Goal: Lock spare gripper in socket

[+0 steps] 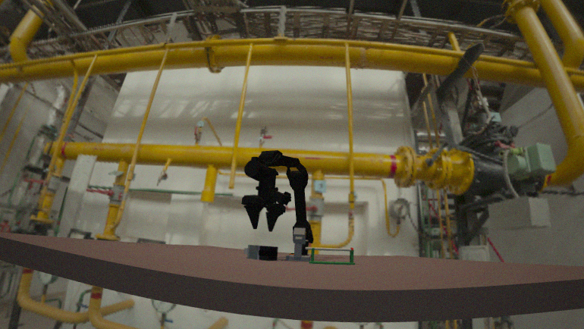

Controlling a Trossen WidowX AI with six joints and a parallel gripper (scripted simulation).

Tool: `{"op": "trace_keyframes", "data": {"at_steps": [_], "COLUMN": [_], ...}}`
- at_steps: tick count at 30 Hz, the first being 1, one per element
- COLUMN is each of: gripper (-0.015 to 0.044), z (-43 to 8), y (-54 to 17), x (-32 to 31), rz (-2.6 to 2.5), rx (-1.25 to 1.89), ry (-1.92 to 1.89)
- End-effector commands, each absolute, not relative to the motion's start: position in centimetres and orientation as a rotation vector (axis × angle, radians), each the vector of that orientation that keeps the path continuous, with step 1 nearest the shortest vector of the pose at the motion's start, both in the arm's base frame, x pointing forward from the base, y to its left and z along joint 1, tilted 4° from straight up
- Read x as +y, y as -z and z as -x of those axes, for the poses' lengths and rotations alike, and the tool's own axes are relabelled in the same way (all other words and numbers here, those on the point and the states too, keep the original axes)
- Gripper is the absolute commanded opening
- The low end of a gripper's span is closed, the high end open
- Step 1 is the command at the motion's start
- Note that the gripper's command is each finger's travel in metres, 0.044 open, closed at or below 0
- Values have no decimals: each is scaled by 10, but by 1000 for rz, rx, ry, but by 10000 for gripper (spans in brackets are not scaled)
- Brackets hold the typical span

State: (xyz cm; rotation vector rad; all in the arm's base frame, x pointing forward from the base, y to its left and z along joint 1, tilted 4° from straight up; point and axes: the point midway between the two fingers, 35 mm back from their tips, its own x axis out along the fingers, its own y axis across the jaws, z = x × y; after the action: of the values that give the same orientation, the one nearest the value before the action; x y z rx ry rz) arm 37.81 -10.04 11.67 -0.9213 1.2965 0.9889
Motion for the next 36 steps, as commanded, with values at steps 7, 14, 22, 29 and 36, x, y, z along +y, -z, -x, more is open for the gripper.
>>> {"op": "trace_keyframes", "data": {"at_steps": [7,14,22,29,36], "gripper": [440,440,440,440,440], "z": [-376,-377,-377,-377,-377], "y": [-83,-73,-59,-48,-37], "x": [-96,-95,-95,-94,-93], "rz": [915,915,915,915,915], "rx": [1303,1303,1303,1303,1303], "ry": [-991,-991,-991,-991,-991]}}
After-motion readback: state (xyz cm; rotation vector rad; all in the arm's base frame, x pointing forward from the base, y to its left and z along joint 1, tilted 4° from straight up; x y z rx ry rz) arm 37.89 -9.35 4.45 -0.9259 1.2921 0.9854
